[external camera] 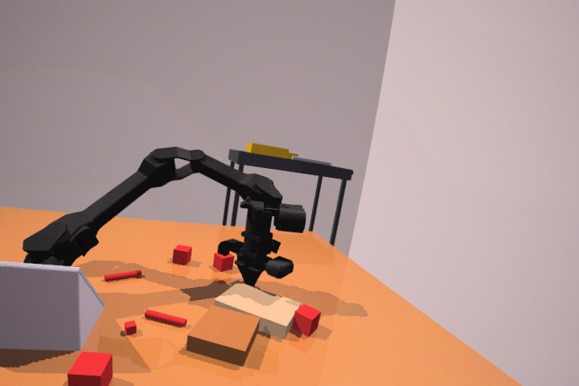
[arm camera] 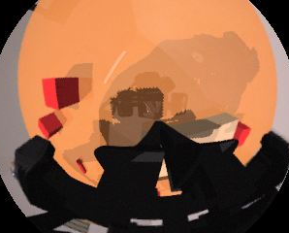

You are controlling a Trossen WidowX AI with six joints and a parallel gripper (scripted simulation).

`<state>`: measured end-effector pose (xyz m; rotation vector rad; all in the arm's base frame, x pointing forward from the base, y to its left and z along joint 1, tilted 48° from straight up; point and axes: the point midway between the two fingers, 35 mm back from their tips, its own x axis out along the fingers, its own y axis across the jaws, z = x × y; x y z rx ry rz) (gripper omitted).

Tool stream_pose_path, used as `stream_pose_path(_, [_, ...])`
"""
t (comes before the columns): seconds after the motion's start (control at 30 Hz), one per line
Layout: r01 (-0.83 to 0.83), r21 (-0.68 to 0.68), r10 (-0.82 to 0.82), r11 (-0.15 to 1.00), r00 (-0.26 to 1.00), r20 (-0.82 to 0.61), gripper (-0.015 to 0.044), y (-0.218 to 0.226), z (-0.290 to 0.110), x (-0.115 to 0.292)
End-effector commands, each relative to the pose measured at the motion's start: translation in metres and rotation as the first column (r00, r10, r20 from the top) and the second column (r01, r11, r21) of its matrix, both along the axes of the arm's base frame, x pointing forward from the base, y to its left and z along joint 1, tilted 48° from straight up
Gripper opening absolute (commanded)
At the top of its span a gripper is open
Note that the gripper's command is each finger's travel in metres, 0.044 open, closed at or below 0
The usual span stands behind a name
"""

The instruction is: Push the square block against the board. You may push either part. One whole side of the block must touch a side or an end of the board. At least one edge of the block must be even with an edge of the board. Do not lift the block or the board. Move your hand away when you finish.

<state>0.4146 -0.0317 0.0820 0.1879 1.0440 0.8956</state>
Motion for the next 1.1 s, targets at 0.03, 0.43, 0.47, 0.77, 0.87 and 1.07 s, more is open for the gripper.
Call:
stream_pose_path(0.03, [-0.004,-0.001,0.003,1.000,1.000,-0.016,0.0000,-0.002,-0.009,-0.008])
stream_pose_path(0.43, [-0.003,-0.002,0.003,1.000,1.000,-0.017,0.0000,-0.009,-0.020,-0.018])
stream_pose_path(0.47, [-0.003,-0.002,0.003,1.000,1.000,-0.017,0.0000,-0.010,-0.021,-0.019])
stream_pose_path(0.77, [-0.003,-0.002,0.003,1.000,1.000,-0.018,0.0000,-0.016,-0.030,-0.027])
stream_pose_path(0.87, [-0.003,-0.003,0.003,1.000,1.000,-0.018,0.0000,-0.018,-0.033,-0.029])
stream_pose_path(1.07, [-0.003,-0.003,0.003,1.000,1.000,-0.018,0.0000,-0.022,-0.039,-0.034])
